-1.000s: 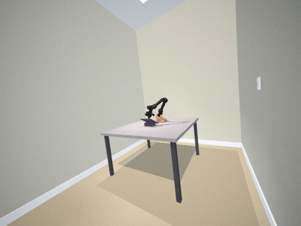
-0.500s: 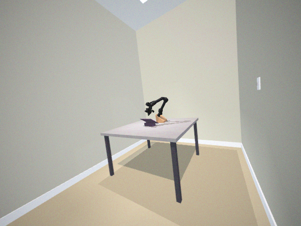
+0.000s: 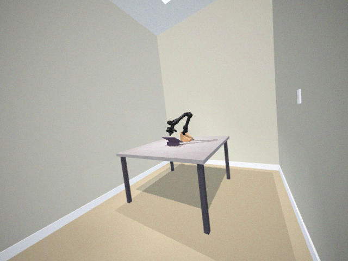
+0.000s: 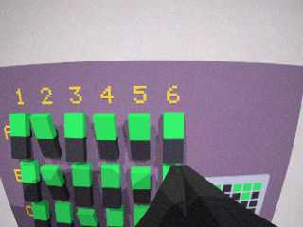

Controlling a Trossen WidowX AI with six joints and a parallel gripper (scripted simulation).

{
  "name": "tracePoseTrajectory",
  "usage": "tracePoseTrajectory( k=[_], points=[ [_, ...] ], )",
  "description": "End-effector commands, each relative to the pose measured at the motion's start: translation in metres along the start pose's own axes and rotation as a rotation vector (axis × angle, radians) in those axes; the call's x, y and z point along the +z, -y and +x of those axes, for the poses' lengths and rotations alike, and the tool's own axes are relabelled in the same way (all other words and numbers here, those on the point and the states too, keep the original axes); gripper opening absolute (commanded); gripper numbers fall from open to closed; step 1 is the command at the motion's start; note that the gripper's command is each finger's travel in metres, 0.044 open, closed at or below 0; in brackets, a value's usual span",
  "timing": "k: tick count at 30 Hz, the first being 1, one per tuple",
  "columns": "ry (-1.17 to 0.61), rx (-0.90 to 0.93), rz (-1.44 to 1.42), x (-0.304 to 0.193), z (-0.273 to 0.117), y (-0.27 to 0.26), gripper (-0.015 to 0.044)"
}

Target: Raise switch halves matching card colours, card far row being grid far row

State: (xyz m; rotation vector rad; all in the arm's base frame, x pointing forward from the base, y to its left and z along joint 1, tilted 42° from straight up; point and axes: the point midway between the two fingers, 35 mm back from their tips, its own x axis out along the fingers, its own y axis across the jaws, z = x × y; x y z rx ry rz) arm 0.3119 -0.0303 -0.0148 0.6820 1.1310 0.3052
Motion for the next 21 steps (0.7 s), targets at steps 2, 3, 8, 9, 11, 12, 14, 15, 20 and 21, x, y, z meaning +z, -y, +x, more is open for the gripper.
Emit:
tracePoseTrajectory(
  k=[2, 3, 8, 9, 11, 12, 14, 15, 20, 21],
  points=[
    [-0.001, 0.0, 0.004, -0.001, 0.008, 0.0, 0.0],
    [-0.001, 0.0, 0.004, -0.001, 0.009, 0.0, 0.0],
    [-0.001, 0.0, 0.004, -0.001, 0.015, 0.0, 0.0],
    [-0.001, 0.0, 0.004, -0.001, 0.017, 0.0, 0.0],
    [-0.001, 0.0, 0.004, -0.001, 0.02, 0.0, 0.0],
    [-0.001, 0.0, 0.004, -0.001, 0.021, 0.0, 0.0],
    [-0.001, 0.0, 0.004, -0.001, 0.022, 0.0, 0.0],
    [-0.001, 0.0, 0.004, -0.001, 0.022, 0.0, 0.0],
    [-0.001, 0.0, 0.004, -0.001, 0.022, 0.0, 0.0],
    [-0.001, 0.0, 0.004, -0.001, 0.022, 0.0, 0.0]
  ],
)
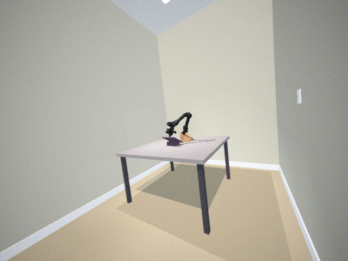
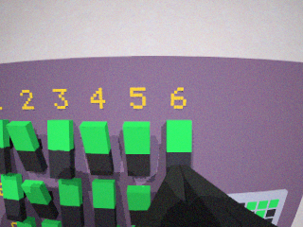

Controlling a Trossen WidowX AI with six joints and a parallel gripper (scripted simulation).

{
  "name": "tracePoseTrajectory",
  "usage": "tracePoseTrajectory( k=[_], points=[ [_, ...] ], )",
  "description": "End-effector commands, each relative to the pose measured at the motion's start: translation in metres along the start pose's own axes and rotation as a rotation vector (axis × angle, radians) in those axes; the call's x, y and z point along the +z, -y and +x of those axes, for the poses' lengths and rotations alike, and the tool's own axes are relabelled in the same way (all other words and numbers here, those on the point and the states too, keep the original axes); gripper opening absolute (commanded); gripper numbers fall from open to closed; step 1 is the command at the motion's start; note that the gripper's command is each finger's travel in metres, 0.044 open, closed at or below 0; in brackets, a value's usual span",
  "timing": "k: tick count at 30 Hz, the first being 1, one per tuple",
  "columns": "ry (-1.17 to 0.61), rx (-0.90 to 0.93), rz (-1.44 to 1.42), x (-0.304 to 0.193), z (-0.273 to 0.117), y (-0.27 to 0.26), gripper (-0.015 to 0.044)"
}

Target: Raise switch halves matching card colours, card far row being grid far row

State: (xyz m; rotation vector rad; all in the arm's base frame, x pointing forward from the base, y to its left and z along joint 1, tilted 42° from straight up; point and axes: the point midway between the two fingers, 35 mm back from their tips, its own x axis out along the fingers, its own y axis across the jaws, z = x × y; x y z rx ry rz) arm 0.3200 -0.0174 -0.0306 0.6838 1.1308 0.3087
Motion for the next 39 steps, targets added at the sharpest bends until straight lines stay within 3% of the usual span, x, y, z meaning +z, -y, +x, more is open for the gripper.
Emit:
tracePoseTrajectory(
  k=[1, 39],
  points=[
    [0.0, -0.003, 0.004, -0.0001, 0.0005, 0.0006, 0.0],
    [0.0, -0.003, 0.004, -0.0002, 0.0043, 0.0006, 0.0]
  ],
)
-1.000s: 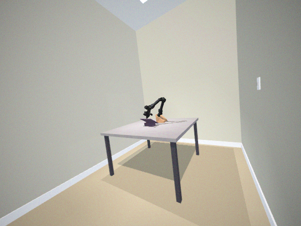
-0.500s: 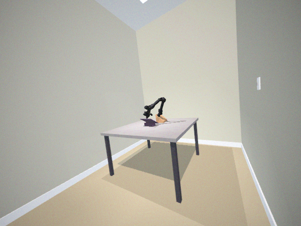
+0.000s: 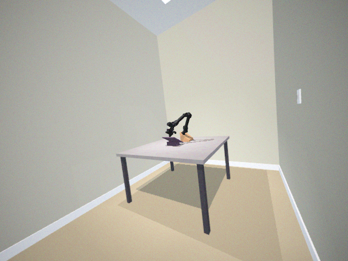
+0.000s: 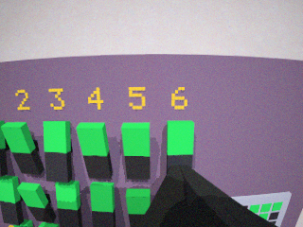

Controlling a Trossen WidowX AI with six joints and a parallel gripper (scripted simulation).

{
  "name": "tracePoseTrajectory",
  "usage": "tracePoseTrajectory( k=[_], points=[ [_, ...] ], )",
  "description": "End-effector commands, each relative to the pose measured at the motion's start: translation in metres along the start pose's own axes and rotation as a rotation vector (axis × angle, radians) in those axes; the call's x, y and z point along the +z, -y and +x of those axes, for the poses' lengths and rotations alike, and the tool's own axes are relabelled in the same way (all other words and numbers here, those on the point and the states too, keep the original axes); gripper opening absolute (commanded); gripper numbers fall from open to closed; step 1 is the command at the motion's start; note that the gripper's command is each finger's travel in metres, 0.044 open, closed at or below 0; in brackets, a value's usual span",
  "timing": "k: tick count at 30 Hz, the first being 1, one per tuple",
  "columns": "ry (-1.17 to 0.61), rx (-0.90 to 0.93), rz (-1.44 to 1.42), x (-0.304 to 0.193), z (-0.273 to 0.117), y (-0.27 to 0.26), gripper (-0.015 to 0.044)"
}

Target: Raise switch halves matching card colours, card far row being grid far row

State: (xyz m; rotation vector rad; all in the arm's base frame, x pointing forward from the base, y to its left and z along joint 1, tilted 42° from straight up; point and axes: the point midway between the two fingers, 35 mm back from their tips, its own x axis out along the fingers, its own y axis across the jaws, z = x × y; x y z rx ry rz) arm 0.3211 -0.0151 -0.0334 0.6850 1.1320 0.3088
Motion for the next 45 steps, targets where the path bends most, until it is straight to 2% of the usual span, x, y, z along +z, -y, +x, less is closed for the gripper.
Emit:
tracePoseTrajectory(
  k=[1, 16, 22, 26, 38, 43, 45],
  points=[
    [0.001, -0.004, 0.003, 0.0, 0.001, 0.001, 0.0],
    [0.0, -0.001, -0.001, 0.001, 0.0, 0.0, 0.0],
    [-0.025, -0.006, 0.003, 0.003, -0.06, 0.001, 0.0],
    [-0.027, -0.007, 0.003, 0.002, -0.062, -0.001, 0.0],
    [-0.032, -0.008, 0.006, -0.066, -0.064, -0.106, 0.0],
    [-0.028, -0.001, 0.008, -0.077, -0.062, -0.115, 0.0],
    [-0.017, -0.003, 0.007, -0.077, -0.046, -0.114, 0.0]
  ],
)
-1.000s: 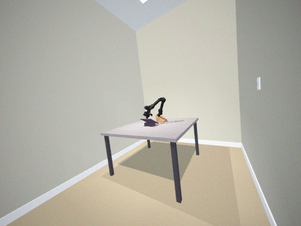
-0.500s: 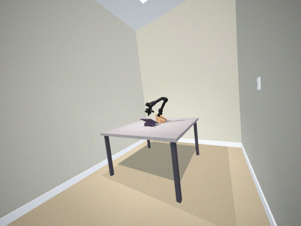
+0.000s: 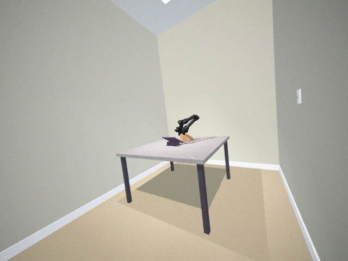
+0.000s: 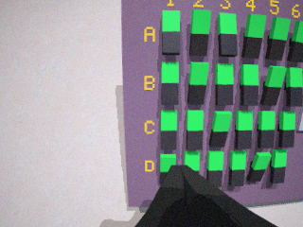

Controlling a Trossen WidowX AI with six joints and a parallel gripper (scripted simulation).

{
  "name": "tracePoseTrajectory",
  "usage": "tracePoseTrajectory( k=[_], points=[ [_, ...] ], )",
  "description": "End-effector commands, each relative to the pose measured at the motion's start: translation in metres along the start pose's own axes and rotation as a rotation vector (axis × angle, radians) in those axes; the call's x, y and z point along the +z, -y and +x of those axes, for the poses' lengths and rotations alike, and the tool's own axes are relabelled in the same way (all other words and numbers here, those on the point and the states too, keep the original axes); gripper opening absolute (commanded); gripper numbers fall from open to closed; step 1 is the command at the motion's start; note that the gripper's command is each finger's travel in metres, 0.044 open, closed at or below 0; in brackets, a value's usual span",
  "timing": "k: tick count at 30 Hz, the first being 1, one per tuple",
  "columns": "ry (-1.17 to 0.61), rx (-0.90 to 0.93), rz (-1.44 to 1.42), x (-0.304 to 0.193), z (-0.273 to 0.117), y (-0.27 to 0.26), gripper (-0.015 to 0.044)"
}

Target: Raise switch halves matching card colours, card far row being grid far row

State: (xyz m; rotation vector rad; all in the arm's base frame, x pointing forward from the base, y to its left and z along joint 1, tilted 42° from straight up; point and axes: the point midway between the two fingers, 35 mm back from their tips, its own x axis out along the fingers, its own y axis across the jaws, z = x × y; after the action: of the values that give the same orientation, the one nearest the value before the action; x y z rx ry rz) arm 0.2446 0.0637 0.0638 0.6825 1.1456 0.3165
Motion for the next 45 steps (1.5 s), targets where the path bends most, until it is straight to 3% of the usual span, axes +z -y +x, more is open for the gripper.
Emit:
tracePoseTrajectory(
  k=[1, 23, 45],
  points=[
    [0.006, -0.003, 0.009, -0.006, 0.022, -0.001, 0.0],
    [0.013, 0.0, 0.01, -0.007, 0.053, -0.001, 0.0],
    [0.013, 0.0, 0.01, -0.007, 0.054, -0.001, 0.0]
  ],
)
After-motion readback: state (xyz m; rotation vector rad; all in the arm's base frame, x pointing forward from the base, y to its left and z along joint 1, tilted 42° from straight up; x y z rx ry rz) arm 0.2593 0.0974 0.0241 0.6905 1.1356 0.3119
